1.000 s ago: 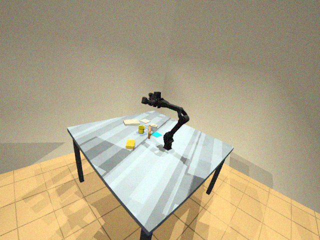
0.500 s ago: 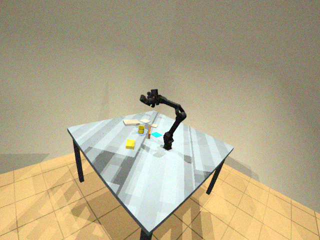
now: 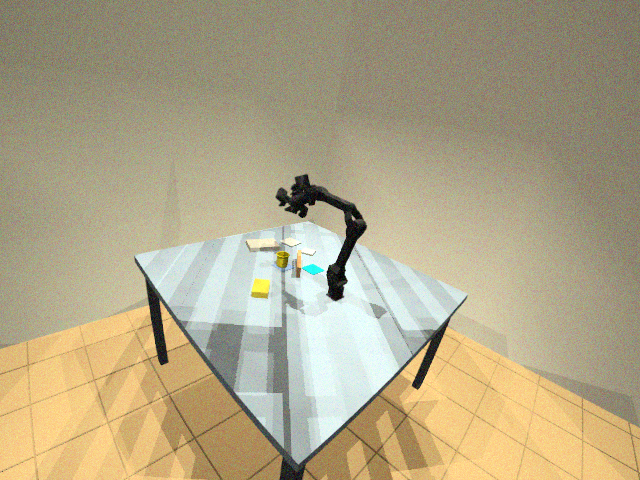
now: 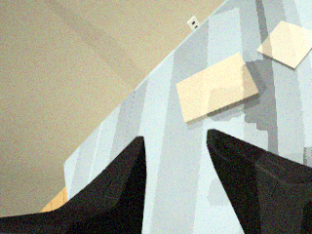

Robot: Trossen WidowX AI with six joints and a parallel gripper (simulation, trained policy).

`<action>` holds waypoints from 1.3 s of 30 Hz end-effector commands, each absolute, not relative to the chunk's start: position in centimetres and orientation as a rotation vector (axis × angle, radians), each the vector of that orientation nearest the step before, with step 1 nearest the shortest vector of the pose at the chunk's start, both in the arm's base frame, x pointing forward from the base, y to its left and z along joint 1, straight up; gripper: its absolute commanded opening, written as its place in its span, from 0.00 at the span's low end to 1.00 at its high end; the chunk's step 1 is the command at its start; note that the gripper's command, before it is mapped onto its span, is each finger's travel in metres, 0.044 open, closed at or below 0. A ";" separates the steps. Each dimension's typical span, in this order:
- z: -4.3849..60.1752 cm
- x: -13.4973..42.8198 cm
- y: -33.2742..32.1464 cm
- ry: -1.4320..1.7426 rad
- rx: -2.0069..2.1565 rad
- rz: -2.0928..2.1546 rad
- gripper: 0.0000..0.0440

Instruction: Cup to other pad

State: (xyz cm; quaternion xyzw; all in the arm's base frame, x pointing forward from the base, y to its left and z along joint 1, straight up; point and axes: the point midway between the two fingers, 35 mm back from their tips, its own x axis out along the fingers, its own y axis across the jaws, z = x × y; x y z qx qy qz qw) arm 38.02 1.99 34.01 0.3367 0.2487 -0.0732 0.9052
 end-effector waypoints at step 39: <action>25.6 37.6 3.1 1.037 0.920 -0.557 0.32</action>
